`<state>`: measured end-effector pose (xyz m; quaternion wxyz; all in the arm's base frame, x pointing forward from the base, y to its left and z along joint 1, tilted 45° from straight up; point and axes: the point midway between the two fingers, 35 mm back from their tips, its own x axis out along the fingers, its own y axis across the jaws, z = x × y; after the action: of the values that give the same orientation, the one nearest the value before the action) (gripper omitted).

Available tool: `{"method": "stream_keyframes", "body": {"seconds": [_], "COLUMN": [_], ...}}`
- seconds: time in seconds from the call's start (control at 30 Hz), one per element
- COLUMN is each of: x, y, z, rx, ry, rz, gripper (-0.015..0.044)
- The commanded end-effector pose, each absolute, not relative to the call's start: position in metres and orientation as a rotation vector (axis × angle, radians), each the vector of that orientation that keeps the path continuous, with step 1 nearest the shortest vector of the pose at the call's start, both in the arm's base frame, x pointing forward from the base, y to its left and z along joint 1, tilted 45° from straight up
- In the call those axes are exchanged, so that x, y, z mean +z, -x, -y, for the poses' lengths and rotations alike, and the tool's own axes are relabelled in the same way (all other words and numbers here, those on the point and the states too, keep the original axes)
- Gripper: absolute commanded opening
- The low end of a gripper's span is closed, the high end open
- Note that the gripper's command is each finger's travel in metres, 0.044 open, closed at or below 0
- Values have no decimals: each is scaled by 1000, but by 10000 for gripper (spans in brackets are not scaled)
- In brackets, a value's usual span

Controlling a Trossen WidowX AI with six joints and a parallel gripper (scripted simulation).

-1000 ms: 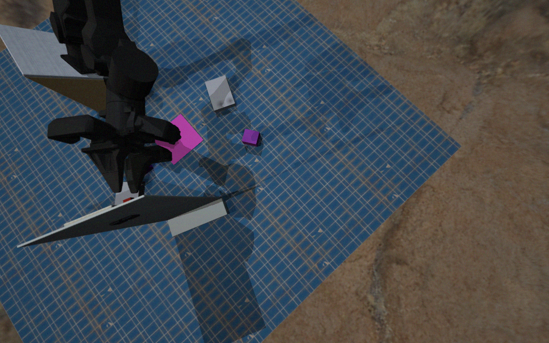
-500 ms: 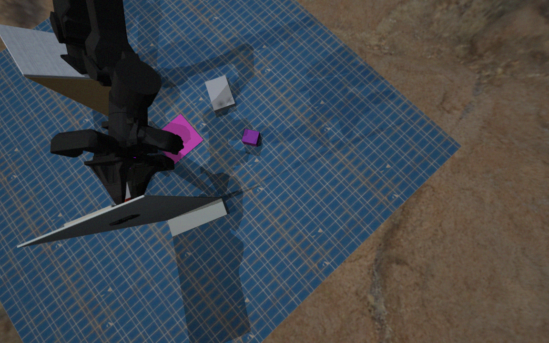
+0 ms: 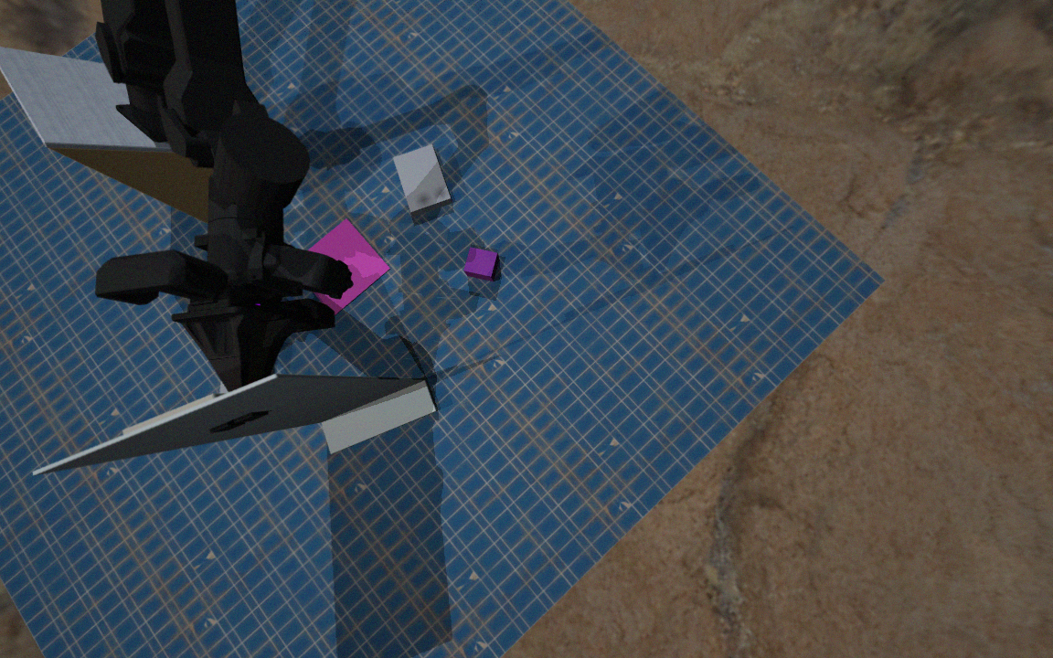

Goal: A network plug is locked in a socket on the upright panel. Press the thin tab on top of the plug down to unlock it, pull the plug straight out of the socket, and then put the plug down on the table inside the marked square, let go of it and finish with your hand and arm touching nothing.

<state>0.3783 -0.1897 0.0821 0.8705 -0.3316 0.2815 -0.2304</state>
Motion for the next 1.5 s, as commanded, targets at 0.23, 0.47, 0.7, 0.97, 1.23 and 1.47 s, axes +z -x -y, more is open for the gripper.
{"method": "stream_keyframes", "body": {"seconds": [0.23, 0.47, 0.7, 0.97, 1.23, 1.47], "x": [82, 83, 83, 84, 84, 85], "y": [-379, -378, -374, -369, -365, -362], "z": [189, 189, 187, 185, 183, 181], "rx": [-478, -478, -478, -477, -477, -477], "ry": [699, 699, 699, 699, 699, 698], "rz": [-587, -587, -587, -588, -588, -588], "gripper": [3, 0, 0, 0, 0, 0]}}
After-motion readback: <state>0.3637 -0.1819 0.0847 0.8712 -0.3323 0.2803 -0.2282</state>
